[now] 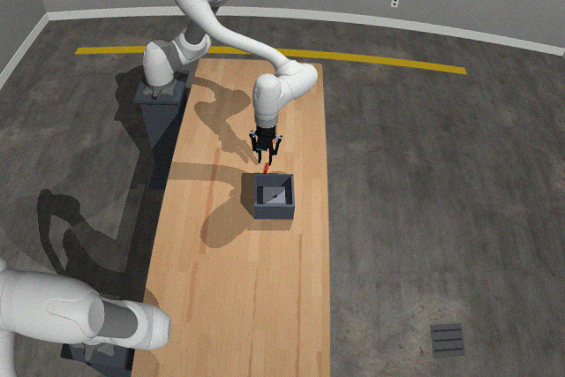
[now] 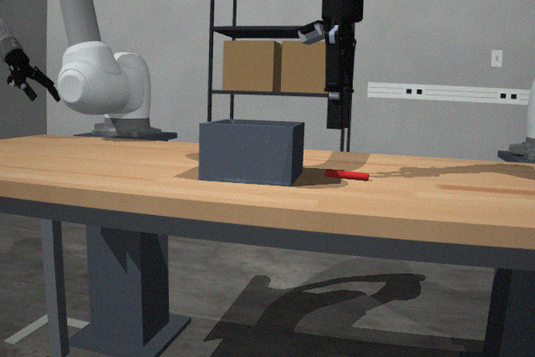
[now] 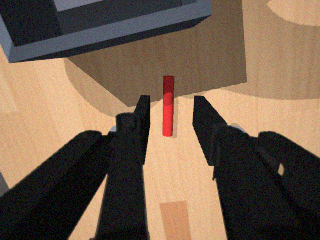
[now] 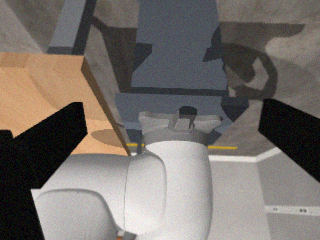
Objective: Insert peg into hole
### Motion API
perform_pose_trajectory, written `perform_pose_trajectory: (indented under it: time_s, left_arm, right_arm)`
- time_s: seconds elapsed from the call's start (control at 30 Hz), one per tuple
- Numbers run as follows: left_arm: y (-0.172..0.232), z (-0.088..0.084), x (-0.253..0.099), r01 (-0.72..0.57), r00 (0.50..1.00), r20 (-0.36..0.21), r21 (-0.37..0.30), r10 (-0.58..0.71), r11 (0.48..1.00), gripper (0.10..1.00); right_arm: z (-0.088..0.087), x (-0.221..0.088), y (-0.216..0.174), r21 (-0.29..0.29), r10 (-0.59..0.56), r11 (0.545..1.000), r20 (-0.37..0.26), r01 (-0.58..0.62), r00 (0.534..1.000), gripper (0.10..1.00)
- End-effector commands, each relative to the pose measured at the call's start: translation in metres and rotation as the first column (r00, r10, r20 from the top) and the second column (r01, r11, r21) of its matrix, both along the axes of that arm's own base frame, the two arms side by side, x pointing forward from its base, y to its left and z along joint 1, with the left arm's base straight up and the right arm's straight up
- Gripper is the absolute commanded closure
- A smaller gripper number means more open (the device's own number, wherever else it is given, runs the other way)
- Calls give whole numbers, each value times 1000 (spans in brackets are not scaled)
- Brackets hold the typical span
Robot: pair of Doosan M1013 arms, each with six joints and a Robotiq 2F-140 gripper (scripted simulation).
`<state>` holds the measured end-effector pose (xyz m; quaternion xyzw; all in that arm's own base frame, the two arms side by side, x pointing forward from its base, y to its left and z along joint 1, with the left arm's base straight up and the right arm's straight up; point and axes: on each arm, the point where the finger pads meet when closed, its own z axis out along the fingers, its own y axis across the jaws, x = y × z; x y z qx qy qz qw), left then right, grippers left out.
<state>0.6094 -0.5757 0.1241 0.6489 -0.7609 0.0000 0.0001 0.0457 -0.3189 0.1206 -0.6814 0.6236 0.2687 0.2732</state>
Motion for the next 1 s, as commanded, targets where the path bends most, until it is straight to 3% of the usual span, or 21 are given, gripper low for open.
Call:
perform_pose_trajectory:
  time_s: [0.0,0.4,0.97]
  left_arm:
    - [0,-6,0,0,1000,1,-1,0,1000,771]
    - [0,-32,0,0,1000,1,-1,0,1000,771]
    - [0,-46,0,0,1000,1,-1,0,1000,771]
  right_arm:
    - [0,0,0,-1,0,1000,0,0,1000,98]
    - [0,0,0,-1,0,1000,0,0,1000,98]
    - [0,0,0,-1,0,1000,0,0,1000,98]
